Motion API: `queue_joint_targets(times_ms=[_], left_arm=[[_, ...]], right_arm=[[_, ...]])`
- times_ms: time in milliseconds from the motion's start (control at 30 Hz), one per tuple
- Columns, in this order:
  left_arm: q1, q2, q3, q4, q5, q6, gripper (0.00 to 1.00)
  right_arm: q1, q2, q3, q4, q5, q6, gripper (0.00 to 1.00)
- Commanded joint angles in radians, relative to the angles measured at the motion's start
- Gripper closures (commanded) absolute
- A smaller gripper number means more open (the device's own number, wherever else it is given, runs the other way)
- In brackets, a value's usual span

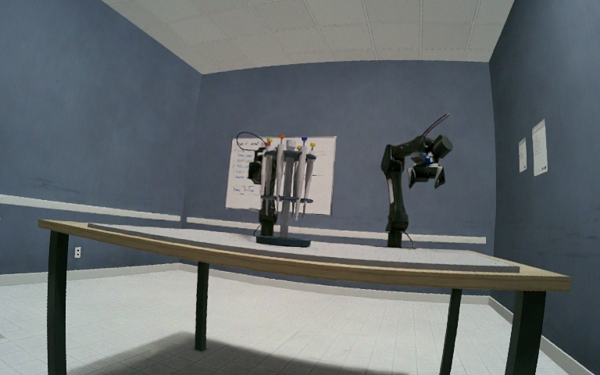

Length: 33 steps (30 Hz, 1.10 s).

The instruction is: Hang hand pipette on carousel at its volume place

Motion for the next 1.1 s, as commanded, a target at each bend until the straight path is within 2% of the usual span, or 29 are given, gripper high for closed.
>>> queue_joint_targets(times_ms=[0, 400, 467, 600, 1067], left_arm=[[0.006, -0.005, 0.014, 0.013, 0.020, 0.009, 0.00], [0.006, -0.005, 0.014, 0.013, 0.020, 0.009, 0.00], [0.006, -0.005, 0.014, 0.013, 0.020, 0.009, 0.00], [0.006, -0.005, 0.014, 0.013, 0.020, 0.009, 0.00], [0.006, -0.005, 0.014, 0.013, 0.020, 0.009, 0.00]], right_arm=[[0.008, -0.017, 0.033, 0.001, 0.007, 0.003, 0.88], [0.008, -0.017, 0.033, 0.001, 0.007, 0.003, 0.88], [0.007, 0.017, 0.024, 0.029, 0.006, 0.002, 0.88], [0.006, -0.003, -0.007, 0.036, 0.005, 0.002, 0.88], [0.006, -0.006, 0.004, 0.037, 0.005, 0.003, 0.88]])
